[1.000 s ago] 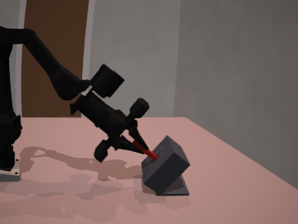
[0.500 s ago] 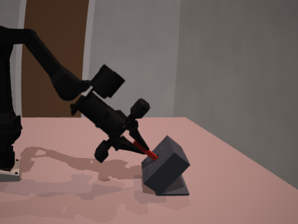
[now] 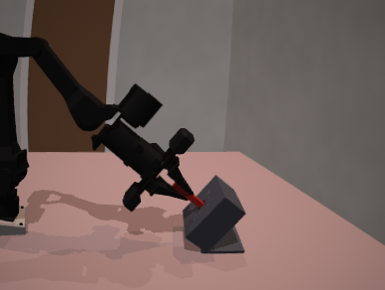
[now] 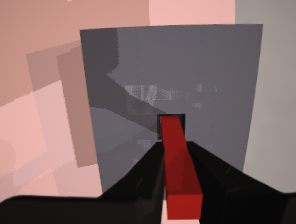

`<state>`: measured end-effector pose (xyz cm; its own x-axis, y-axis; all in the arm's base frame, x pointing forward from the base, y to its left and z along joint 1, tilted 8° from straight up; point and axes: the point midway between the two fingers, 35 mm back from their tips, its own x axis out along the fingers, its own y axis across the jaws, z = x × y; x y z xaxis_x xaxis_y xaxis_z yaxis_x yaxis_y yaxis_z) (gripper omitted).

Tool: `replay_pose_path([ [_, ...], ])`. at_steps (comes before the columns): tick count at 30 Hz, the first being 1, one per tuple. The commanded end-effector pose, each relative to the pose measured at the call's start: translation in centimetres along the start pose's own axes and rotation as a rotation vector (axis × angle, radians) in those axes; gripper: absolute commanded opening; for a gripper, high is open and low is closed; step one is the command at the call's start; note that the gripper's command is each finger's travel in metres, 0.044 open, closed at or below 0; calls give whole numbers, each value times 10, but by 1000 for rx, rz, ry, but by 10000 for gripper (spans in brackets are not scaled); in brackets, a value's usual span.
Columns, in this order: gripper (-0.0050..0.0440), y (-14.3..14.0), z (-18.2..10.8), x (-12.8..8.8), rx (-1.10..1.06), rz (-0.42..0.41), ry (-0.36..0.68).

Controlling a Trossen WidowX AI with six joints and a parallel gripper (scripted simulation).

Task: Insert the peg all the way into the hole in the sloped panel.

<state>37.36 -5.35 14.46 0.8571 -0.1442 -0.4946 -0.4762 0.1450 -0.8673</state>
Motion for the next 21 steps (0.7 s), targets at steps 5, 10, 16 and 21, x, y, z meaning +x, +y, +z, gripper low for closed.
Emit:
replay_pose_path([
  [5,0,-9,1,-1,-3,-25,-3],
  [10,0,-9,1,-1,-3,-25,-3],
  [16,0,-9,1,0,-3,-25,-3],
  [21,0,-9,1,0,-3,-25,-3],
])
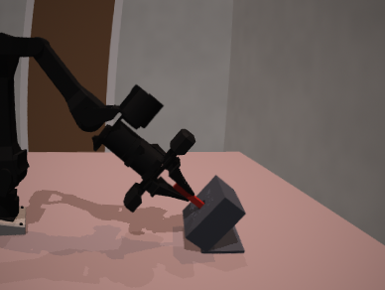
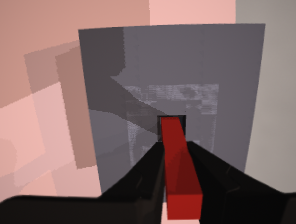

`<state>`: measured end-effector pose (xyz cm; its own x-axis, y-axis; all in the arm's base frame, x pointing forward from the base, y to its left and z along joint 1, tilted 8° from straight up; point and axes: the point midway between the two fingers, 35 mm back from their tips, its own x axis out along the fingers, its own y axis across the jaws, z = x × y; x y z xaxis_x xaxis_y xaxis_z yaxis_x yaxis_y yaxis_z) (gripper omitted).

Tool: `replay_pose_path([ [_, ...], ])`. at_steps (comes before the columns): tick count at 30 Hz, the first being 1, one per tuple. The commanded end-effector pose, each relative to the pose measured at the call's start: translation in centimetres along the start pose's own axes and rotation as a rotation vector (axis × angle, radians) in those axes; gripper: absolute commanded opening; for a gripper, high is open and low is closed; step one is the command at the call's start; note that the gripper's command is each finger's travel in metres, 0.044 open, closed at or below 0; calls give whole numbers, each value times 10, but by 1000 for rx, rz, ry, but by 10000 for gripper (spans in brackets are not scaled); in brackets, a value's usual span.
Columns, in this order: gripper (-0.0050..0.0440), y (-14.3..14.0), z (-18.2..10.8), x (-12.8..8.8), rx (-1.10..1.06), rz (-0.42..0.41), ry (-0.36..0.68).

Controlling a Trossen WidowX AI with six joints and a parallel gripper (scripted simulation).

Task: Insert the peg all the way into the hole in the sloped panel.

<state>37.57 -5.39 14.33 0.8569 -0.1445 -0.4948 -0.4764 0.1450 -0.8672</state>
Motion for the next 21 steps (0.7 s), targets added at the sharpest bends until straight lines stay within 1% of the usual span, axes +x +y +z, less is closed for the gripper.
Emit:
replay_pose_path([
  [1,0,-9,1,-2,-3,-25,-3],
  [21,0,-9,1,1,-3,-25,-3],
])
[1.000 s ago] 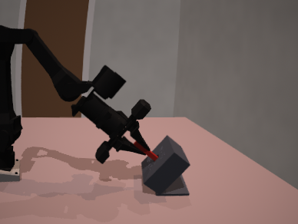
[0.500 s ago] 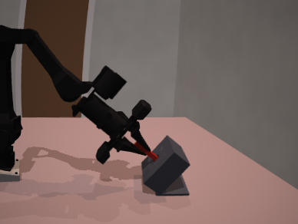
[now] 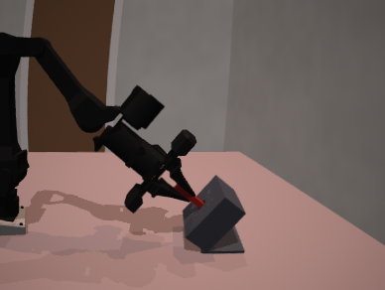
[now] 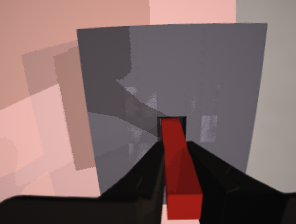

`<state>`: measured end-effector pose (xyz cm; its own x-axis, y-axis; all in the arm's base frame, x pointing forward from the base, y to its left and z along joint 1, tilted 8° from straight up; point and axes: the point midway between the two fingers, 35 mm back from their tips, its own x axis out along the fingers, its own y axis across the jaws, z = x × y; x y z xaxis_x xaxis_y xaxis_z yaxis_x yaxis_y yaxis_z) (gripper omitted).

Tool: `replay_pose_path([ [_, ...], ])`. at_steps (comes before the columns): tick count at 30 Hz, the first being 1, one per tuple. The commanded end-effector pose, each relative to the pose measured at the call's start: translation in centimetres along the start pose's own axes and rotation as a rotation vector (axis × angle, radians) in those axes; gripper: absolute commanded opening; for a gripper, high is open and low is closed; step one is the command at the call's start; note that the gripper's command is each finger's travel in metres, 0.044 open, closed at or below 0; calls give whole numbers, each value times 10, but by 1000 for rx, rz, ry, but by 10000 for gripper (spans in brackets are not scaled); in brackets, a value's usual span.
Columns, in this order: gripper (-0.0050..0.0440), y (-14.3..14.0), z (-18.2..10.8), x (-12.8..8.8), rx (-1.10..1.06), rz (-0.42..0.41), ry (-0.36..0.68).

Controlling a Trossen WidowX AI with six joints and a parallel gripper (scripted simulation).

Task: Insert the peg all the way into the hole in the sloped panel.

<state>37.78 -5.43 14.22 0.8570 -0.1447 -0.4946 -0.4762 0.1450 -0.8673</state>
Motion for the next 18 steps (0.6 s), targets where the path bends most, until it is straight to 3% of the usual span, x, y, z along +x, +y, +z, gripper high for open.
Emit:
replay_pose_path([
  [1,0,-9,1,-2,-3,-25,-3],
  [18,0,-9,1,0,-3,-25,-3],
])
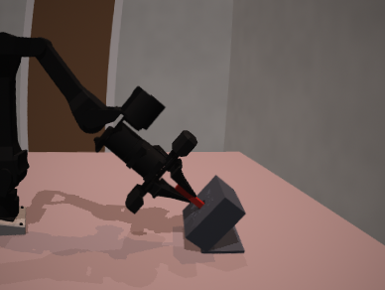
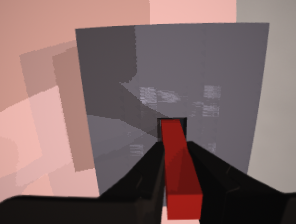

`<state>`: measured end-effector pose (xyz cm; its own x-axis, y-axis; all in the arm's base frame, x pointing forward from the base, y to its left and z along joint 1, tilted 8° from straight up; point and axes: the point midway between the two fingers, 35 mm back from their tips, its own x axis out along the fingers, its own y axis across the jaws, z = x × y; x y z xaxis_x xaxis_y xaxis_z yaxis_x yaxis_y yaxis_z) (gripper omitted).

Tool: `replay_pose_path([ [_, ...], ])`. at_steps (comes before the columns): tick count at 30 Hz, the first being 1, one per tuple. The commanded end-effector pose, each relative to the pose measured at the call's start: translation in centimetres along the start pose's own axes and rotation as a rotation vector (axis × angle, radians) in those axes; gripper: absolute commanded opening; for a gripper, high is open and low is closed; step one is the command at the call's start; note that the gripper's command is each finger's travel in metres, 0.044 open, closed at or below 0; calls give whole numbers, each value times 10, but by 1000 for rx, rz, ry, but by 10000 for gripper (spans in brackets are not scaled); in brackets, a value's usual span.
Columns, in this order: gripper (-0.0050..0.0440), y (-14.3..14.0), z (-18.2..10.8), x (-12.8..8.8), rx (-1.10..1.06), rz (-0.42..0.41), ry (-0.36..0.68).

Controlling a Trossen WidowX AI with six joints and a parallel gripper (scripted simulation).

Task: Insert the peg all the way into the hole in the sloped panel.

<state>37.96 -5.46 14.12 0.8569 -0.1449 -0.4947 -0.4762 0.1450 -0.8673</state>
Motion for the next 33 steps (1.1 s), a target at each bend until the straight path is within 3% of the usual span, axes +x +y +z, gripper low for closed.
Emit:
replay_pose_path([
  [1,0,-9,1,-2,-3,-25,-3],
  [33,0,-9,1,2,-3,-25,-3],
])
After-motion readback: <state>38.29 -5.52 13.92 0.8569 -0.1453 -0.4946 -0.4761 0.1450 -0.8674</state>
